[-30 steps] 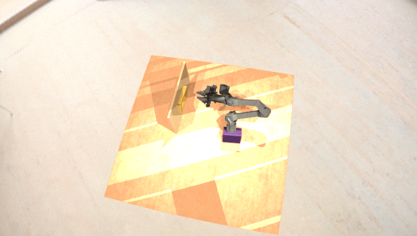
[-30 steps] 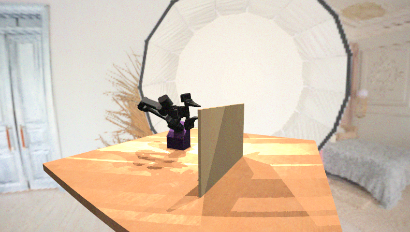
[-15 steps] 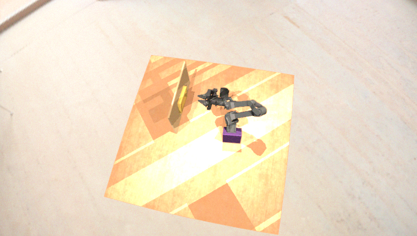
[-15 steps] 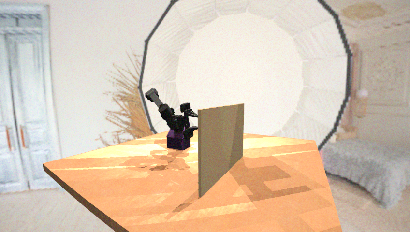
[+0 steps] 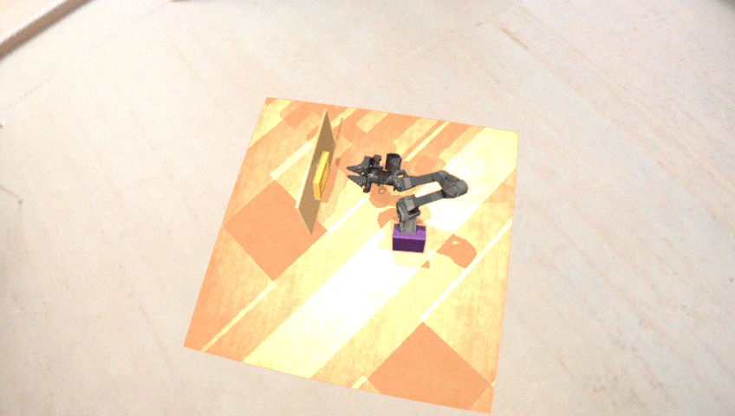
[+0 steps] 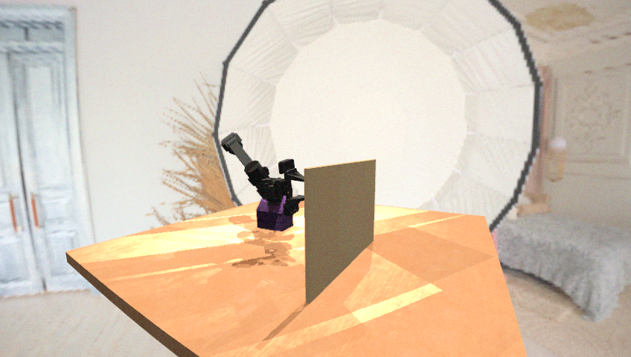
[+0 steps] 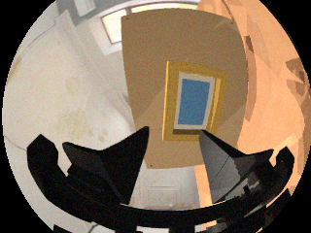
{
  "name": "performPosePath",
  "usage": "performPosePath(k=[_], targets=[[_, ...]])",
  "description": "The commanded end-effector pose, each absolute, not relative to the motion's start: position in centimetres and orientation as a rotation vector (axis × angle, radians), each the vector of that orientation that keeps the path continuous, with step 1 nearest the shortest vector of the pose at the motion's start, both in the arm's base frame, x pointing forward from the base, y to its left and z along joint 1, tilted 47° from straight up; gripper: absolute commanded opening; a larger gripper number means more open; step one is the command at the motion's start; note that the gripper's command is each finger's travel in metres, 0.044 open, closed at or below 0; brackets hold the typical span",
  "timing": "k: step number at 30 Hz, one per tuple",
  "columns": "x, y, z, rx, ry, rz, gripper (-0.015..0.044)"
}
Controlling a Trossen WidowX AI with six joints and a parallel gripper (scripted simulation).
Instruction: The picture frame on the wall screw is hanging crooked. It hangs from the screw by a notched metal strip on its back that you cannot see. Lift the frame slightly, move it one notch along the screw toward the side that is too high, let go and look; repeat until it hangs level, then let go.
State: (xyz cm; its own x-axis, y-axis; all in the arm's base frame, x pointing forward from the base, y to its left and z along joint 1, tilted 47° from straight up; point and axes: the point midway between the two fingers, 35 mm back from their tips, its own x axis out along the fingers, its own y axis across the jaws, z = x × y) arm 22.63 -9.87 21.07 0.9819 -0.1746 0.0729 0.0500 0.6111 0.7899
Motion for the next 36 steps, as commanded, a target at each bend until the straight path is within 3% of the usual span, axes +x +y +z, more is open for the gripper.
performPosePath(k=[1, 10, 36], targets=[[24.1, -10.3, 21.8, 0.905, -0.154, -0.128, 0.0260], [29.7, -11.1, 21.7, 0.906, -0.155, -0.128, 0.0260], [30.8, -11.3, 21.8, 0.906, -0.156, -0.127, 0.0260]])
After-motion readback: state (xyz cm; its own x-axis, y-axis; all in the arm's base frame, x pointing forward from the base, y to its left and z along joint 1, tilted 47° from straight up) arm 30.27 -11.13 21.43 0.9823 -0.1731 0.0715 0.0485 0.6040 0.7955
